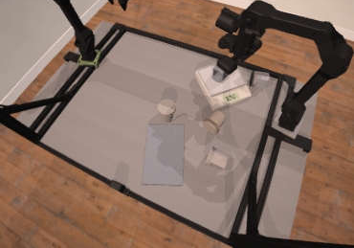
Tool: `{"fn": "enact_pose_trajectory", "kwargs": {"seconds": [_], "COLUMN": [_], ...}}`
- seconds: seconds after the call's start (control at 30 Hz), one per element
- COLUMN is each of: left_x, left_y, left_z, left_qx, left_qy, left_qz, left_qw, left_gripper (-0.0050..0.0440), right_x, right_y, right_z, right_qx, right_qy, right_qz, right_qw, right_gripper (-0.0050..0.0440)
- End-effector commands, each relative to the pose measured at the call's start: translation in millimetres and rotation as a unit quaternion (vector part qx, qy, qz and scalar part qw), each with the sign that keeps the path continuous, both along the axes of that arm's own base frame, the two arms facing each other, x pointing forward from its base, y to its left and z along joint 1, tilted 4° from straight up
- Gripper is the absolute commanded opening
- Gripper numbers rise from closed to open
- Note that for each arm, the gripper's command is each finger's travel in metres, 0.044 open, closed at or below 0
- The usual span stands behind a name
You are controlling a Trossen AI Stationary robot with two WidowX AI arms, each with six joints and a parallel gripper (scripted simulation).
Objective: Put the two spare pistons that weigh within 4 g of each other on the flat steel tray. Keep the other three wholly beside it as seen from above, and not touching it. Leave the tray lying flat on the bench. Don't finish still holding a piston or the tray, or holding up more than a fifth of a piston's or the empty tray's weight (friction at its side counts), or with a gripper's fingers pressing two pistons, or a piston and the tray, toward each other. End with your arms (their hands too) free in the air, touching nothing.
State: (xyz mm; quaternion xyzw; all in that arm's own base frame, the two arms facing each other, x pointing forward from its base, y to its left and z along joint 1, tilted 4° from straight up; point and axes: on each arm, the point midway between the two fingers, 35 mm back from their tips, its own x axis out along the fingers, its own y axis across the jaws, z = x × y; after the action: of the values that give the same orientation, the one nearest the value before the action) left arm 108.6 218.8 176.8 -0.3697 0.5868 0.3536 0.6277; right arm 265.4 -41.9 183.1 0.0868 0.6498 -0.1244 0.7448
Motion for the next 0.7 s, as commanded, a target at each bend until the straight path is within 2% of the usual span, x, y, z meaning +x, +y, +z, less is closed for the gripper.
{"fn": "enact_pose_trajectory", "kwargs": {"seconds": [0.0, 0.27, 0.4, 0.67], "left_x": [0.4, 0.4, 0.4, 0.4], "left_y": [-0.6, -0.6, -0.6, -0.6], "left_z": [0.0, 0.0, 0.0, 0.0], "left_qx": [-0.002, -0.002, -0.002, -0.002], "left_qy": [-0.001, -0.001, -0.001, -0.001], "left_qz": [-0.002, -0.002, -0.002, -0.002], "left_qw": [1.000, 1.000, 1.000, 1.000], "left_gripper": [0.0440, 0.0440, 0.0440, 0.0440], "right_x": [8.0, 42.6, 42.6, 42.6], "right_y": [-10.9, -28.0, -28.1, -28.1], "right_z": [3.3, 5.6, 5.6, 5.6], "right_qx": [0.021, 0.031, 0.030, 0.023], "right_qy": [0.024, 0.033, 0.031, 0.020], "right_qz": [0.040, 0.042, 0.055, 0.161], "right_qw": [0.999, 0.998, 0.998, 0.987], "right_gripper": [0.0378, 0.0378, 0.0378, 0.0378]}}
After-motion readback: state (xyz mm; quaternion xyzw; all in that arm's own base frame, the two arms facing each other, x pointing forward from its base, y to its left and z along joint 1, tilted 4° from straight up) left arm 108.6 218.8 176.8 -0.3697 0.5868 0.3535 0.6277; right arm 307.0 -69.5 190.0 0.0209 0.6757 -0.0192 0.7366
